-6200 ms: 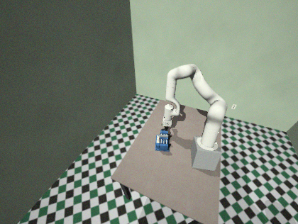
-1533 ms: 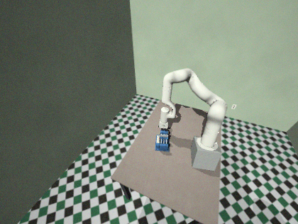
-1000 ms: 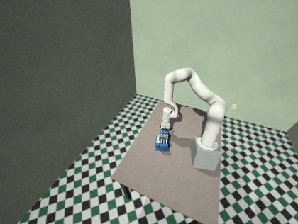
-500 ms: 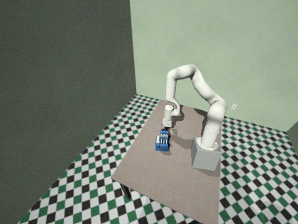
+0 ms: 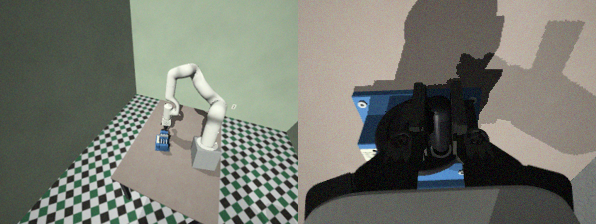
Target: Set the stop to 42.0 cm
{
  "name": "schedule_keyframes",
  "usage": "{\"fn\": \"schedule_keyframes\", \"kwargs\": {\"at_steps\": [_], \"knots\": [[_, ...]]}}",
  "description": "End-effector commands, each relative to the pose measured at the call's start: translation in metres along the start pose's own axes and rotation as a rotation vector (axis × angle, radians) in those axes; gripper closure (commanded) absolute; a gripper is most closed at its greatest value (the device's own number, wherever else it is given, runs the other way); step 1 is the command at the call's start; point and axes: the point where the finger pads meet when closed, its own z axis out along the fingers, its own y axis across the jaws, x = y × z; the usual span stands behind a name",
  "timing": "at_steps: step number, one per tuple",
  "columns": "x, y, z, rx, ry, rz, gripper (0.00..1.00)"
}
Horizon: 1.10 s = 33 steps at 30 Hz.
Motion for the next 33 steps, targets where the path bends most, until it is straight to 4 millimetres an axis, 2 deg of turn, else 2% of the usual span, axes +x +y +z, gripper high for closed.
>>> {"fn": "schedule_keyframes", "kwargs": {"at_steps": [1, 16, 23, 33], "knots": [[0.000, -0.006, -0.003, -0.001, 0.000, 0.000, 0.94], [0.000, -0.028, -0.002, -0.001, 0.000, 0.000, 0.94], [0.000, -0.042, 0.018, -0.001, 0.000, 0.000, 0.94], [0.000, -0.041, 0.032, -0.001, 0.000, 0.000, 0.94]]}}
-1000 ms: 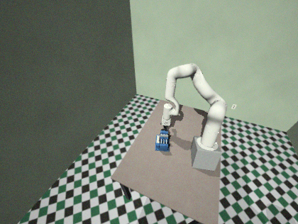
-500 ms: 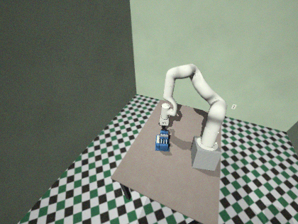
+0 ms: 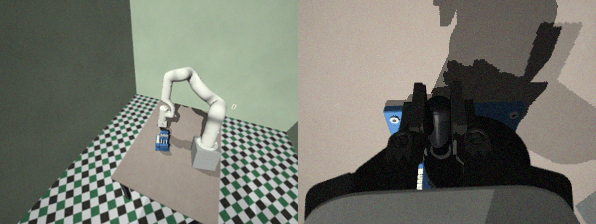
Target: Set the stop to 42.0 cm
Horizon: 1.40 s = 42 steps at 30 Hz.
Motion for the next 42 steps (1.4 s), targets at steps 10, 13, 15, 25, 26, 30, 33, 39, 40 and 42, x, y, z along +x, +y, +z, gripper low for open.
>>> {"fn": "schedule_keyframes", "kwargs": {"at_steps": [10, 13, 15, 25, 26, 30, 33, 39, 40, 42], "knots": [[0.000, 0.006, 0.014, 0.001, 0.001, 0.000, 0.94], [0.000, 0.008, 0.016, 0.001, 0.001, 0.000, 0.94], [0.000, 0.010, 0.017, 0.001, 0.001, 0.000, 0.94], [0.000, 0.019, 0.022, 0.001, 0.001, 0.000, 0.94], [0.000, 0.019, 0.022, 0.001, 0.001, 0.000, 0.94], [0.000, 0.022, 0.023, 0.001, 0.001, 0.000, 0.94], [0.000, 0.025, 0.023, 0.001, 0.001, 0.000, 0.94], [0.000, 0.032, 0.023, 0.001, 0.001, 0.000, 0.94], [0.000, 0.033, 0.022, 0.001, 0.001, 0.000, 0.94], [0.000, 0.036, 0.022, 0.001, 0.001, 0.000, 0.94]]}}
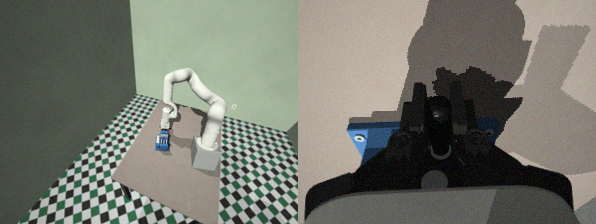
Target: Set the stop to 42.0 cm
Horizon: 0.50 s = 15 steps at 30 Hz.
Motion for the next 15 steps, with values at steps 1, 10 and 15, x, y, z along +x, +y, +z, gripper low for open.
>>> {"fn": "schedule_keyframes", "kwargs": {"at_steps": [1, 10, 15], "knots": [[0.000, 0.004, -0.001, 0.002, 0.001, 0.000, 0.94], [0.000, 0.016, -0.010, 0.002, 0.001, 0.000, 0.94], [0.000, 0.021, -0.018, 0.002, 0.001, 0.000, 0.94]]}}
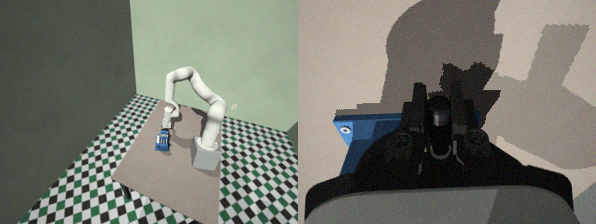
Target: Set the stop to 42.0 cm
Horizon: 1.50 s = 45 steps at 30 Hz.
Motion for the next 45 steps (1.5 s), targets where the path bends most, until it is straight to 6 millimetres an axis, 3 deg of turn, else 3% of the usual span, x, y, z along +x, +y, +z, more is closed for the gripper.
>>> {"fn": "schedule_keyframes", "kwargs": {"at_steps": [1, 45], "knots": [[0.000, 0.003, -0.007, 0.001, 0.001, 0.000, 0.94], [0.000, 0.002, -0.028, 0.001, 0.001, 0.000, 0.94]]}}
